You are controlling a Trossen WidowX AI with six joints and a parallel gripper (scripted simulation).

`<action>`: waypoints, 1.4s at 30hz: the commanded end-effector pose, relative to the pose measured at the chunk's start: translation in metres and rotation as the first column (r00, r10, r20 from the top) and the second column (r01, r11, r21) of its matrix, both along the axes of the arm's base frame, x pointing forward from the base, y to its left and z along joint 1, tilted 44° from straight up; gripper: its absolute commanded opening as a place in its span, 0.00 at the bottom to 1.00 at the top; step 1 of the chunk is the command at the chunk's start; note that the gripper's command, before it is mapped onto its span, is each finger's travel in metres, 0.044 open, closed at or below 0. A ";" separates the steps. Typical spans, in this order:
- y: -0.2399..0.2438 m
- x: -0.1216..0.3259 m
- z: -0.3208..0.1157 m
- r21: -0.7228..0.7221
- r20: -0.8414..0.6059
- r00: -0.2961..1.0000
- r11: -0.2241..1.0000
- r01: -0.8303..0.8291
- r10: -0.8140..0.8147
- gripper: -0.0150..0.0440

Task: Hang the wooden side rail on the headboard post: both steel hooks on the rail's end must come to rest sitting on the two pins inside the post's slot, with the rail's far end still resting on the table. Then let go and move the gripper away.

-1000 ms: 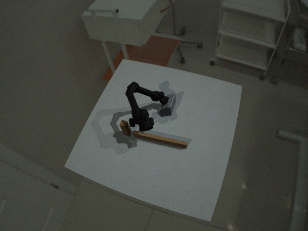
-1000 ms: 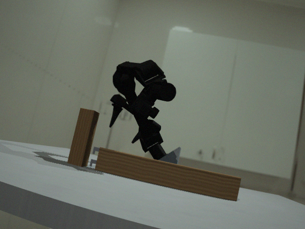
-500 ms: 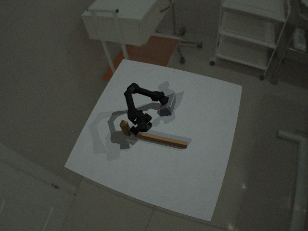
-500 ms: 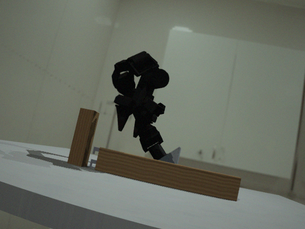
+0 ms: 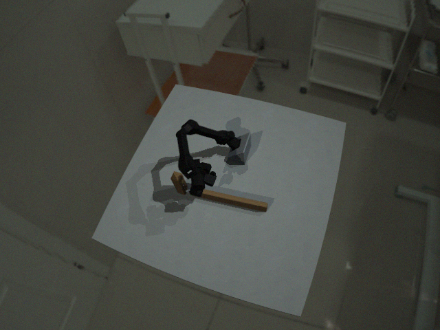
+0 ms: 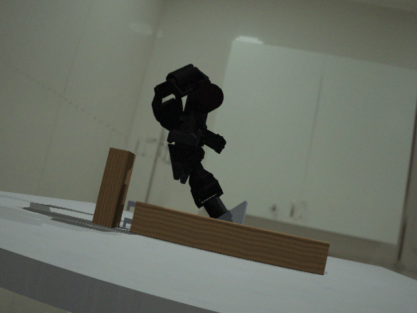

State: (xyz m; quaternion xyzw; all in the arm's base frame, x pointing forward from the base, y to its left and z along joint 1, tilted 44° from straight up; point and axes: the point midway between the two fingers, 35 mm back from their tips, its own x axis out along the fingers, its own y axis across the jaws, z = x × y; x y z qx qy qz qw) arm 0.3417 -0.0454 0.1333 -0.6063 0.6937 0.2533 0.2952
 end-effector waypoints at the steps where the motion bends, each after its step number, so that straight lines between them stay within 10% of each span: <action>1: -0.011 -0.002 -0.012 0.005 -0.008 1.000 1.000 -0.002 0.002 1.00; 42: -0.062 -0.007 -0.064 0.004 -0.007 1.000 1.000 -0.002 0.002 1.00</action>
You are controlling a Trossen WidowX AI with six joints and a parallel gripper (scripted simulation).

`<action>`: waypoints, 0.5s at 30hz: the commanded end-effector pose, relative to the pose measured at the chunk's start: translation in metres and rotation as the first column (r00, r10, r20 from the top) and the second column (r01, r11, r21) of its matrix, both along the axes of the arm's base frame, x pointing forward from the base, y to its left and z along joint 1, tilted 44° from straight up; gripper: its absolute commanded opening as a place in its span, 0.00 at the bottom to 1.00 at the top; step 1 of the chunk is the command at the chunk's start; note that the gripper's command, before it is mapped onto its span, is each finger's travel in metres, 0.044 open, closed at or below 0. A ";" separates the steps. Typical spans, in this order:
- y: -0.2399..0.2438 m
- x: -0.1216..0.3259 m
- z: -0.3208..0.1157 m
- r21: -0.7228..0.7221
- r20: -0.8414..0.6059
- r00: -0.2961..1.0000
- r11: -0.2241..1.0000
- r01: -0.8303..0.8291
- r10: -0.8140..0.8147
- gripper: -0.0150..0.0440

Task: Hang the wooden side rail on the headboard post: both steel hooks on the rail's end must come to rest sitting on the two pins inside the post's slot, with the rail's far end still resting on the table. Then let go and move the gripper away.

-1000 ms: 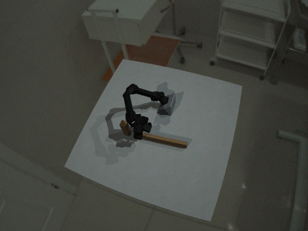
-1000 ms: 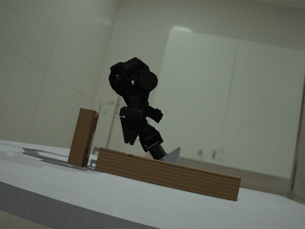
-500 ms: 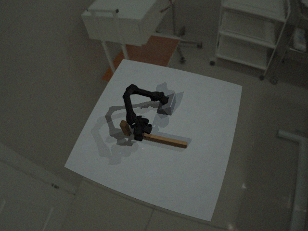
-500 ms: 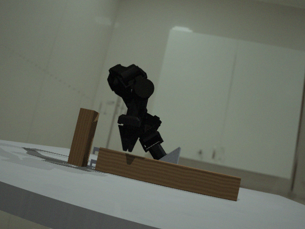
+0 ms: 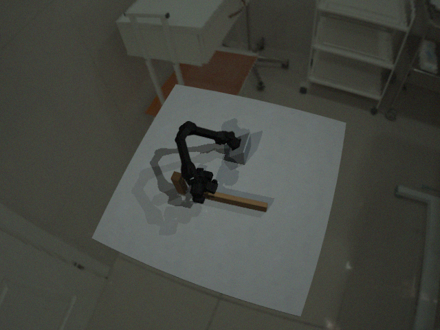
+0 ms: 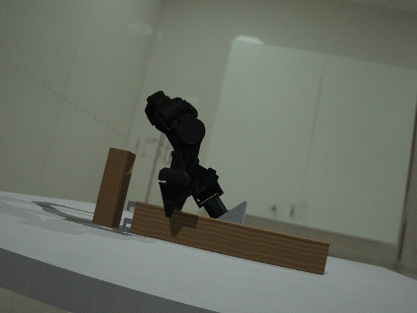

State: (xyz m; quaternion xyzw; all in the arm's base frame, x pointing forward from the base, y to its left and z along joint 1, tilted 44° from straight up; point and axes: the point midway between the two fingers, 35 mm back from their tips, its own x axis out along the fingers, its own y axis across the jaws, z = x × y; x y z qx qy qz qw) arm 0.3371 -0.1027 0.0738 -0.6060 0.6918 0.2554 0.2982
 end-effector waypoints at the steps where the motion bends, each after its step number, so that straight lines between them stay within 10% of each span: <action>1: -0.006 -0.003 -0.006 -0.004 -0.010 1.000 1.000 0.000 0.000 1.00; 15: -0.022 -0.007 -0.021 -0.007 -0.010 1.000 1.000 0.000 0.000 1.00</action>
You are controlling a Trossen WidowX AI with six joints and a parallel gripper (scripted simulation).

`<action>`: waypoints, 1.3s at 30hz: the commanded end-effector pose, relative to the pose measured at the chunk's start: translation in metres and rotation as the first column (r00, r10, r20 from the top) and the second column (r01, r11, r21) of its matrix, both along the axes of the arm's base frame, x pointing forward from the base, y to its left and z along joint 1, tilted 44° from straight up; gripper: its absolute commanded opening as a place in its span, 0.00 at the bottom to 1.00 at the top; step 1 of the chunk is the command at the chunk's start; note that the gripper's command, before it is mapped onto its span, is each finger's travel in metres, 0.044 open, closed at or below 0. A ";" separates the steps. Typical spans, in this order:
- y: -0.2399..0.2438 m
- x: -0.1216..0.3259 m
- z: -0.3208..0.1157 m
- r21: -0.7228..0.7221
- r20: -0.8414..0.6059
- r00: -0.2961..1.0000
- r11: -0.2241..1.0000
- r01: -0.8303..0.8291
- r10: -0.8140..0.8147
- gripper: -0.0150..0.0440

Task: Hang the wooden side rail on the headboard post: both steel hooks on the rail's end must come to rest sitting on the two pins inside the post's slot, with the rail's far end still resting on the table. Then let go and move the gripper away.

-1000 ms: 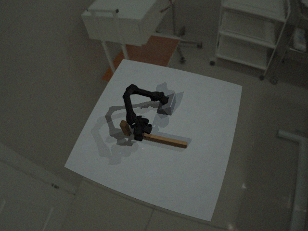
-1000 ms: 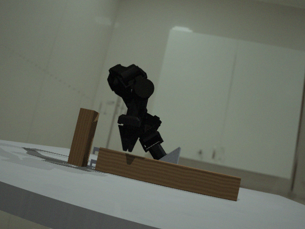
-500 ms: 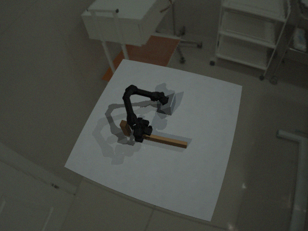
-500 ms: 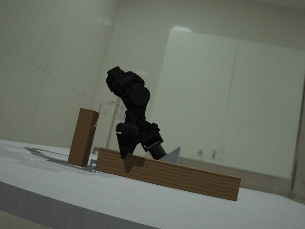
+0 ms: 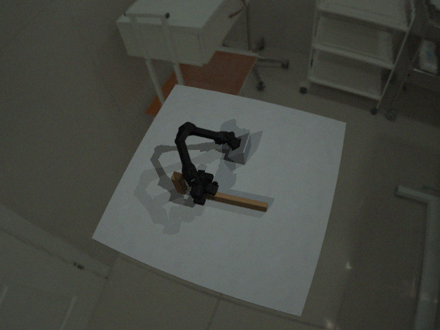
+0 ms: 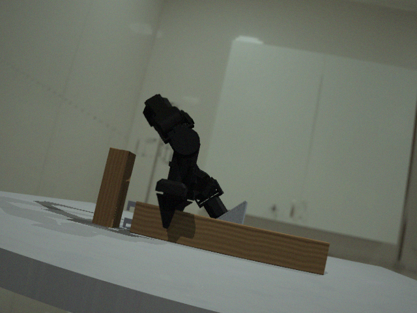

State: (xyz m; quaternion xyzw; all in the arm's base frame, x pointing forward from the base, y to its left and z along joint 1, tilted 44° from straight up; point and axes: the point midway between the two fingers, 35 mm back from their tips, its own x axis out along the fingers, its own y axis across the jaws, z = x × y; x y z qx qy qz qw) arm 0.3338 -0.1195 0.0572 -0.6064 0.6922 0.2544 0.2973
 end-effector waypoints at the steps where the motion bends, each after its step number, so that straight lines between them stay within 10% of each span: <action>1: -0.006 -0.004 -0.005 -0.004 -0.010 1.000 1.000 0.000 0.000 1.00; 25: -0.006 -0.004 -0.006 -0.004 -0.010 1.000 1.000 0.000 0.000 0.26; 39: -0.006 -0.004 -0.006 -0.007 0.013 1.000 1.000 0.025 -0.024 0.25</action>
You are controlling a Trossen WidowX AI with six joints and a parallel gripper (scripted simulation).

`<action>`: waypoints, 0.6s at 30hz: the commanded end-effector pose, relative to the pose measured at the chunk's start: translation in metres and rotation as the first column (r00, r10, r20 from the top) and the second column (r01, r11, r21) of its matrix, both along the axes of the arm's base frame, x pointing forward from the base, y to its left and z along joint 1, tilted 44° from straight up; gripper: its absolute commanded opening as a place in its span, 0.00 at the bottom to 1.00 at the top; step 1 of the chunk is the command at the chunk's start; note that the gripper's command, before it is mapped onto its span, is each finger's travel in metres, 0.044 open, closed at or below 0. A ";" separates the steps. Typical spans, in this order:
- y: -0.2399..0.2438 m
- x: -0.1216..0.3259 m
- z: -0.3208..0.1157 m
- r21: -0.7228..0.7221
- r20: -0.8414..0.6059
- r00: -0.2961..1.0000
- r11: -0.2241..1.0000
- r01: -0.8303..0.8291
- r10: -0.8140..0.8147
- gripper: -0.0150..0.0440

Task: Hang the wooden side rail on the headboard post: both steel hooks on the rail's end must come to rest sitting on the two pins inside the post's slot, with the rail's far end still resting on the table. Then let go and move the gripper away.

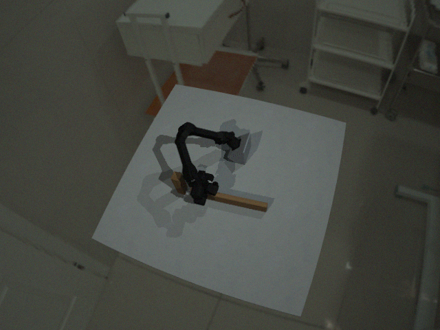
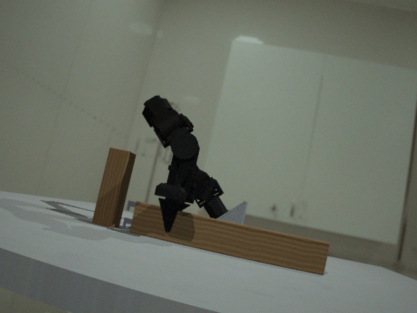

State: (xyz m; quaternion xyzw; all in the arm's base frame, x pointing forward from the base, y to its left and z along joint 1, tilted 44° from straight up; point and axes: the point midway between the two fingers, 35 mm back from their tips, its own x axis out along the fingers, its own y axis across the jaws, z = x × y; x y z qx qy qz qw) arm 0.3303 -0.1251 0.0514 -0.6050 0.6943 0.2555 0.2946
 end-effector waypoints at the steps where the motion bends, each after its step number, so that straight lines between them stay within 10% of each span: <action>1: 0.000 0.000 0.000 -0.006 0.029 0.999 0.999 0.031 -0.031 0.25; 18: -0.001 0.007 0.001 -0.010 0.070 0.995 0.997 0.073 -0.072 0.25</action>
